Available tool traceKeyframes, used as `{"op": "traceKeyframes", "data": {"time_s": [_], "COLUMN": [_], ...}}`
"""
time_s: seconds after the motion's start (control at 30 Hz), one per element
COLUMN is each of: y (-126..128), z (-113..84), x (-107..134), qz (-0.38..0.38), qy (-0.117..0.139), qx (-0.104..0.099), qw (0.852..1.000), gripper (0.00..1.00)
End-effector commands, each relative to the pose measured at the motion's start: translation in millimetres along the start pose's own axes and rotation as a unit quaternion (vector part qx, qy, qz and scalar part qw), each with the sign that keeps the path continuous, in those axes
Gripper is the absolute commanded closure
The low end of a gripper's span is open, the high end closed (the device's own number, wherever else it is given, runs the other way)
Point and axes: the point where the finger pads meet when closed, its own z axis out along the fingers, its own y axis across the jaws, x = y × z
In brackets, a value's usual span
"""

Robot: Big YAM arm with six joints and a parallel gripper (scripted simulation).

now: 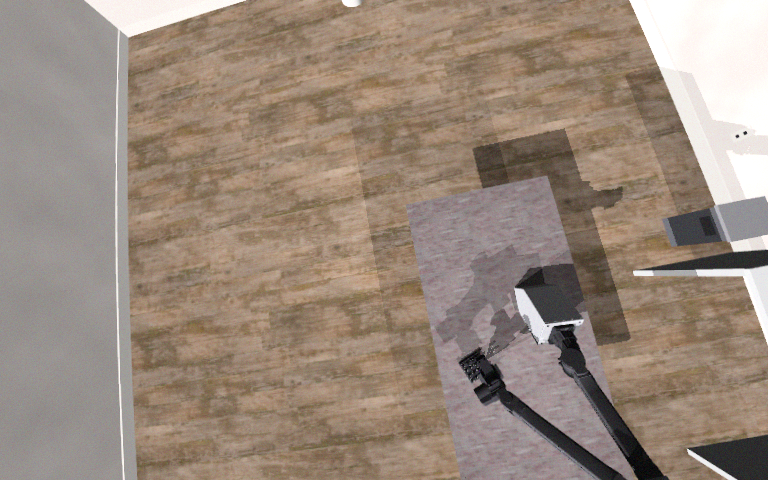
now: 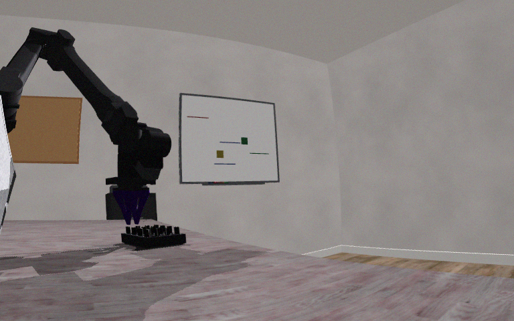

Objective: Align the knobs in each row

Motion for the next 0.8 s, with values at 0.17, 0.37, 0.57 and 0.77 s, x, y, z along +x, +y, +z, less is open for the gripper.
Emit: {"op": "traceKeyframes", "data": {"time_s": [0.17, 0.37, 0.57, 0.77], "y": [7.0, 7.0, 8.4, 9.8], "z": [-1.8, -1.8, -1.7, -1.8], "x": [5.2, 5.2, 6.0, 6.5], "qz": [-0.007, -0.007, -0.008, -0.008], "qy": [-0.001, -0.001, -0.001, -0.001], "qx": [-0.006, -0.006, -0.006, -0.006], "qw": [1.0, 1.0, 1.0, 1.0], "gripper": [0.81, 0.81, 0.81, 0.81]}}
